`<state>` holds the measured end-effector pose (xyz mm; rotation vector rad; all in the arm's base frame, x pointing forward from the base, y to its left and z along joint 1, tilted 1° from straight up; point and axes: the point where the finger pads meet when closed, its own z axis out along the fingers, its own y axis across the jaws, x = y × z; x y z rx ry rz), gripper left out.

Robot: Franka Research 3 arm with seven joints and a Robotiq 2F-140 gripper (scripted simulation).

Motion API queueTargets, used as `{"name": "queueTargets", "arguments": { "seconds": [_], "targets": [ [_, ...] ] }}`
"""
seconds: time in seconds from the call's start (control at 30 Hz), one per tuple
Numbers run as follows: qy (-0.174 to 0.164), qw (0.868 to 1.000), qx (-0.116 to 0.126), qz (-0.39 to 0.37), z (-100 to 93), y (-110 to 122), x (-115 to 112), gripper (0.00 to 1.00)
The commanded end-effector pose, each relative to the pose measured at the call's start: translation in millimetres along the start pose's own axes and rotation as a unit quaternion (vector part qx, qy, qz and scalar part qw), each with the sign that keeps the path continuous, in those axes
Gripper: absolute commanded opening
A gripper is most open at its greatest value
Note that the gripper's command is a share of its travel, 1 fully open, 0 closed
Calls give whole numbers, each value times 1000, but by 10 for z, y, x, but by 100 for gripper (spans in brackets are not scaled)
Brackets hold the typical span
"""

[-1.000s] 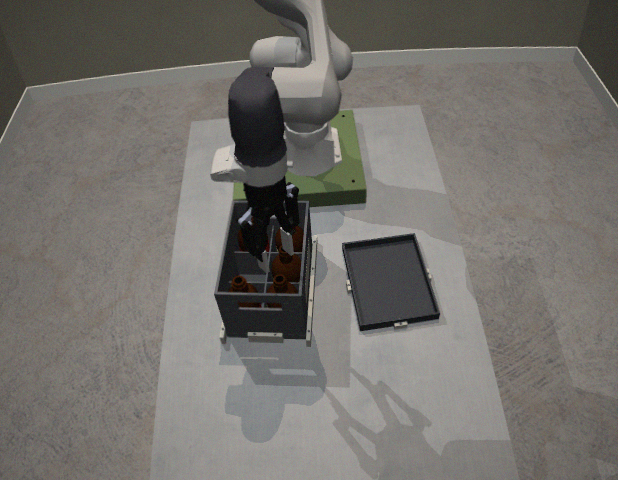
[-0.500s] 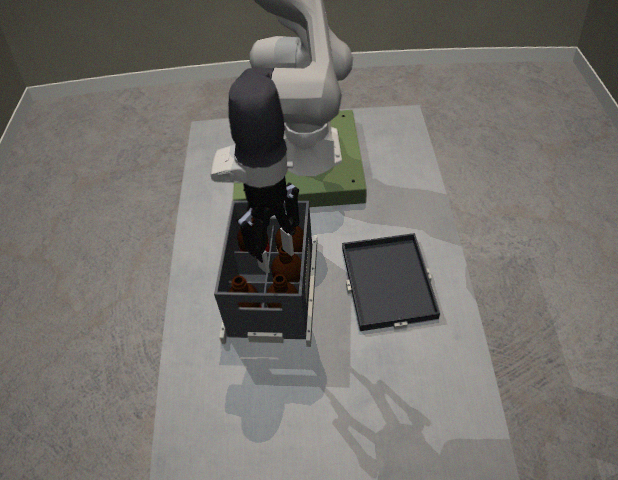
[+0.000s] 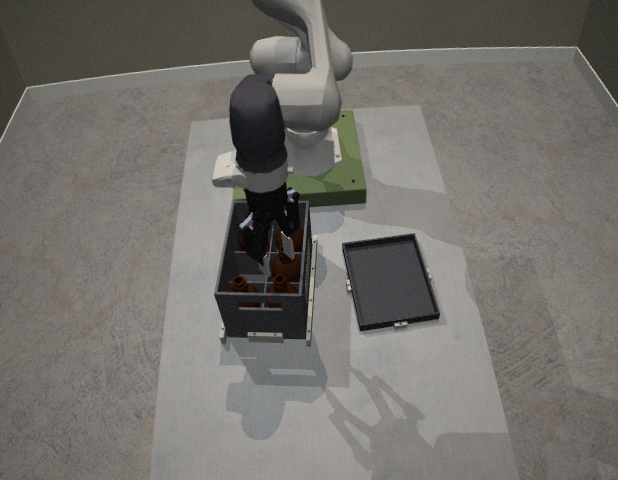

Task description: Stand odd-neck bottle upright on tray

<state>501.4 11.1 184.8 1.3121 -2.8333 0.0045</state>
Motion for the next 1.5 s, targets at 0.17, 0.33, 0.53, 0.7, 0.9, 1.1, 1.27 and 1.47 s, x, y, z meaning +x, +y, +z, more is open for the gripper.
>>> {"name": "queueTargets", "arguments": {
  "seconds": [0.17, 0.33, 0.53, 0.7, 0.9, 1.1, 1.27, 1.47],
  "targets": [
    [-2, 1000, 2, 2, 118, -12, -14, 44],
    [-2, 1000, 2, 2, 157, -12, -14, 44],
    [-2, 1000, 2, 2, 225, -13, -15, 44],
    [-2, 1000, 2, 2, 265, -14, -15, 44],
    [-2, 1000, 2, 2, 285, -14, -15, 44],
    [-2, 1000, 2, 2, 296, -14, -15, 44],
    [-2, 1000, 2, 2, 296, -14, -15, 44],
    [-2, 1000, 2, 2, 296, -14, -15, 44]
  ]
}}
